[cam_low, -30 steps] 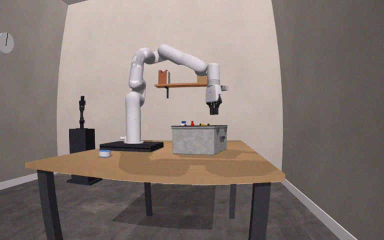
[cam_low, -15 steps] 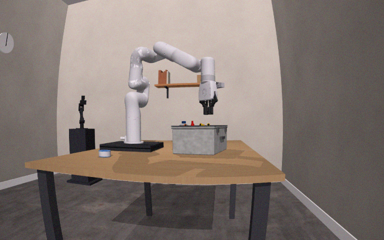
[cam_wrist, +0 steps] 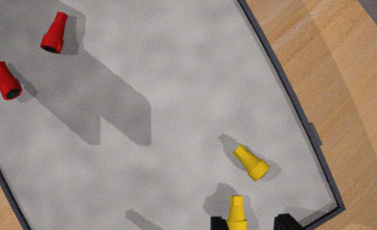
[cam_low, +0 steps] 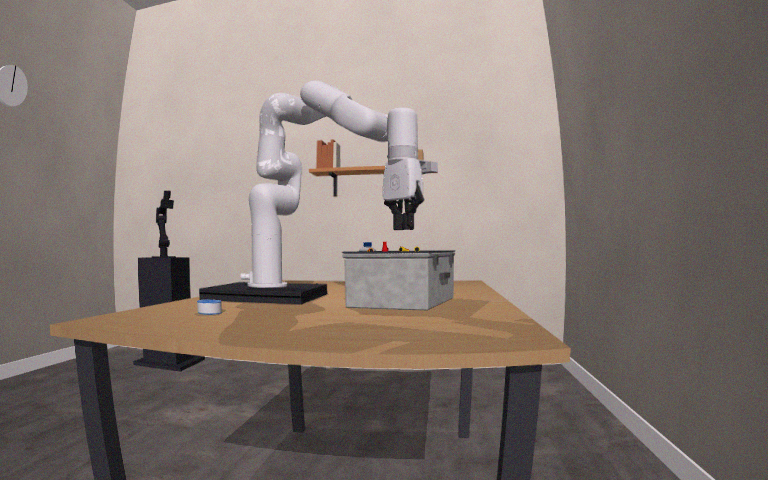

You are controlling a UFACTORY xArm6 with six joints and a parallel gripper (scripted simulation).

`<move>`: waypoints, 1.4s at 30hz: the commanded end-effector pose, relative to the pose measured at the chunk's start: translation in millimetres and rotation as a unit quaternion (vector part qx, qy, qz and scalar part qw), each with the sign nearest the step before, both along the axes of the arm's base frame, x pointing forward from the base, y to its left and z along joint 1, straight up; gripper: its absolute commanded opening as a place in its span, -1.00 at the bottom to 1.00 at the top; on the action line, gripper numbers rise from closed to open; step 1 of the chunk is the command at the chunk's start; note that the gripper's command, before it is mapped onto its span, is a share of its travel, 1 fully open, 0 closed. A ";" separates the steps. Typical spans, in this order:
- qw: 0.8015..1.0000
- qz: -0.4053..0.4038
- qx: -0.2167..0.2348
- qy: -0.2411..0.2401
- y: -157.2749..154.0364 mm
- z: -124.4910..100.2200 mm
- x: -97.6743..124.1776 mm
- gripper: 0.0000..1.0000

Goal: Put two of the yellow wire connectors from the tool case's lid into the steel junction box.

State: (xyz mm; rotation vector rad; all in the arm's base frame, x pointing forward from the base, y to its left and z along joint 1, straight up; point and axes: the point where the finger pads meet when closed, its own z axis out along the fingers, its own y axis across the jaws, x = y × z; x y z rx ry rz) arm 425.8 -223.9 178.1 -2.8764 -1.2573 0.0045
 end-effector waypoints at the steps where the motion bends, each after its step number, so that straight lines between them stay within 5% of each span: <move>1: 1.000 0.000 -0.001 -0.002 -1.4 -5.4 0.7 -0.40; 6: 1.000 0.000 -0.001 -0.002 -1.5 -36.4 1.0 -0.40; 36: 1.000 0.000 -0.001 -0.002 -2.2 -37.1 2.1 -0.40; 42: 1.000 0.000 -0.001 -0.002 -2.2 -52.5 2.1 -0.40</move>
